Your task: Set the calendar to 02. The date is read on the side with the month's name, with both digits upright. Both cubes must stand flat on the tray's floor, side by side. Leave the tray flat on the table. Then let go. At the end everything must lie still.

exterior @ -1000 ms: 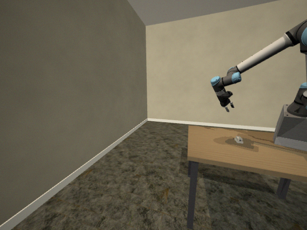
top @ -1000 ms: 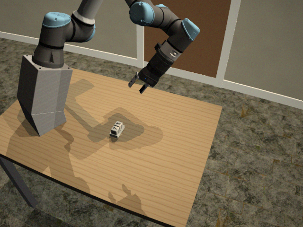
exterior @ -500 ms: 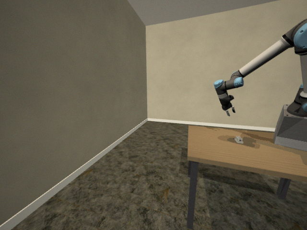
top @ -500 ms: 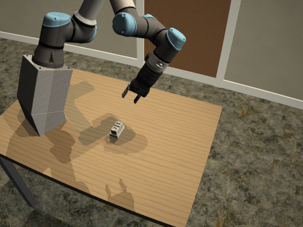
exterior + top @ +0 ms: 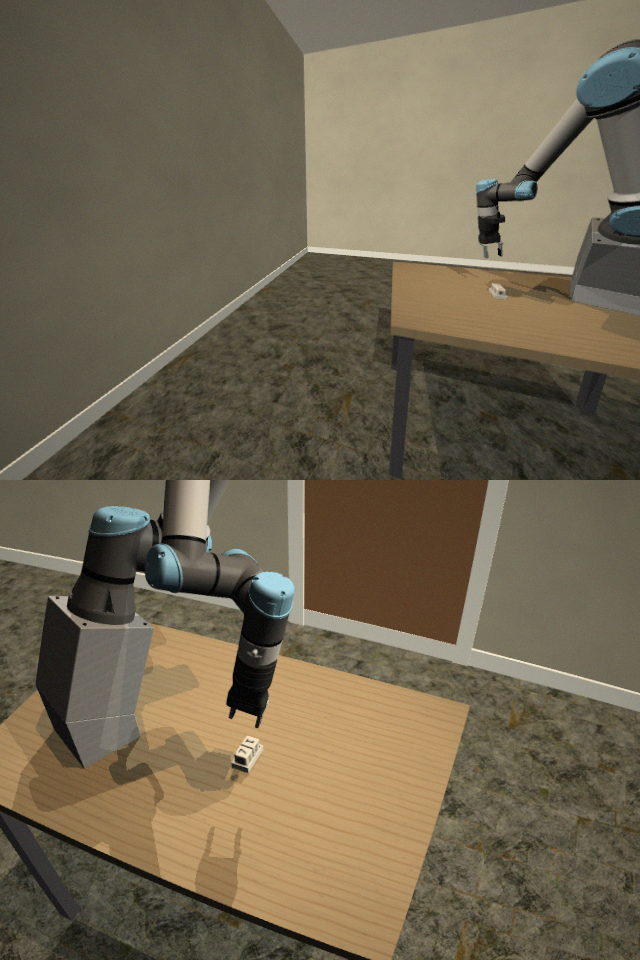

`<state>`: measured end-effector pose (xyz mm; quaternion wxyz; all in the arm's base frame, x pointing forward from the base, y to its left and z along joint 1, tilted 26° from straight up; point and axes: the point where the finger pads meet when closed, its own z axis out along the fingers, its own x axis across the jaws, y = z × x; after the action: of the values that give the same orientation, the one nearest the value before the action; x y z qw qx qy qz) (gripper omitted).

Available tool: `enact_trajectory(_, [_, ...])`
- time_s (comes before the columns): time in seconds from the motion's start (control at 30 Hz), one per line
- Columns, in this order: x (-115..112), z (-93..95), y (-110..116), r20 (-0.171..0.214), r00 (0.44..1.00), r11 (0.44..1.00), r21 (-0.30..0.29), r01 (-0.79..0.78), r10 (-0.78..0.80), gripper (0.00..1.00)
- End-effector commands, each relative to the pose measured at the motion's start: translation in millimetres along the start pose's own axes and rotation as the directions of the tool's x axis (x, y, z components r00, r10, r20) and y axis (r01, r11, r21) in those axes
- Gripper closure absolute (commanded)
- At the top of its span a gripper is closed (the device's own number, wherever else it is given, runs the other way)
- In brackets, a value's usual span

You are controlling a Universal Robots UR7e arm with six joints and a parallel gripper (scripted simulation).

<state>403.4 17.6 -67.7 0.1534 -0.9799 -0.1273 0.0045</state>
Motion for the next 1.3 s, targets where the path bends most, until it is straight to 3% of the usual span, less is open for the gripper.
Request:
enact_trajectory(0.0, [-5.6, 8.6, -4.1, -0.058, 0.997, 0.999, 0.022, -0.041, 0.042, 0.00])
enact_trajectory(0.2, [-17.1, 20.4, -17.0, -0.159, 0.980, 0.991, 0.071, -0.114, 0.124, 0.00])
enact_trajectory(0.37, [-21.3, 22.8, -23.8, -0.200, 0.967, 0.986, 0.093, -0.141, 0.158, 0.00])
enact_trajectory(1.27, [-22.3, 23.4, -25.7, -0.210, 0.965, 0.985, 0.097, -0.140, 0.158, 0.00])
